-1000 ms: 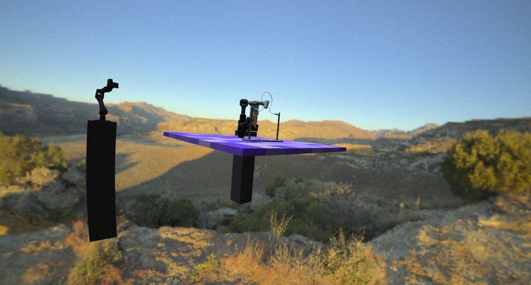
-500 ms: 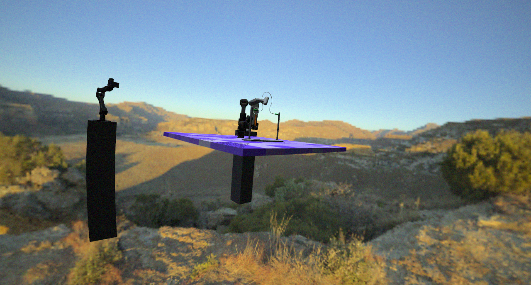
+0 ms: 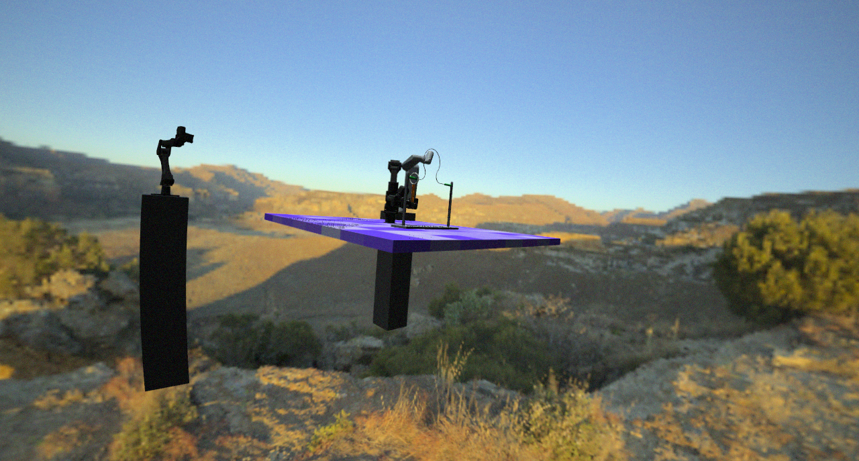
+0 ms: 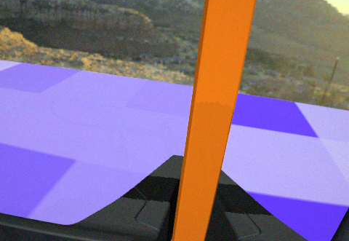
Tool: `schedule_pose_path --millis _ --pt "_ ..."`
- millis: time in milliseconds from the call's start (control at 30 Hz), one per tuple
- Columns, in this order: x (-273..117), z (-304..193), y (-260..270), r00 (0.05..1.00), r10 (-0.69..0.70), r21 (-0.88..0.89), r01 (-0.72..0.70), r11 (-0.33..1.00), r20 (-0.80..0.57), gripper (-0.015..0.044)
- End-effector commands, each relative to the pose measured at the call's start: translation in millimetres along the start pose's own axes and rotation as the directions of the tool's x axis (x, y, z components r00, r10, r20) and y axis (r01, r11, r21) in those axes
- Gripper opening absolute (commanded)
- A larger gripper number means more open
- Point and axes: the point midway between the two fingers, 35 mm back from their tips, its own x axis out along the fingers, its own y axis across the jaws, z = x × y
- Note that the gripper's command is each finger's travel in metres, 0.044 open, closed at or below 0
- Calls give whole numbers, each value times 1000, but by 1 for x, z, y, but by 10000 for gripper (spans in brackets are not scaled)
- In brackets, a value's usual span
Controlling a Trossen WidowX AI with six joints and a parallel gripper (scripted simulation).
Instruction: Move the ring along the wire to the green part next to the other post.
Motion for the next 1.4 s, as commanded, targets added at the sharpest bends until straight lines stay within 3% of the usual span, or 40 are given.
schedule_pose_path --millis 0,1367 --pt "0 2 -1 1000 -5 -7 5 1000 4 -150" --pt "1 2 32 1000 -5 21 5 1000 -4 -150"
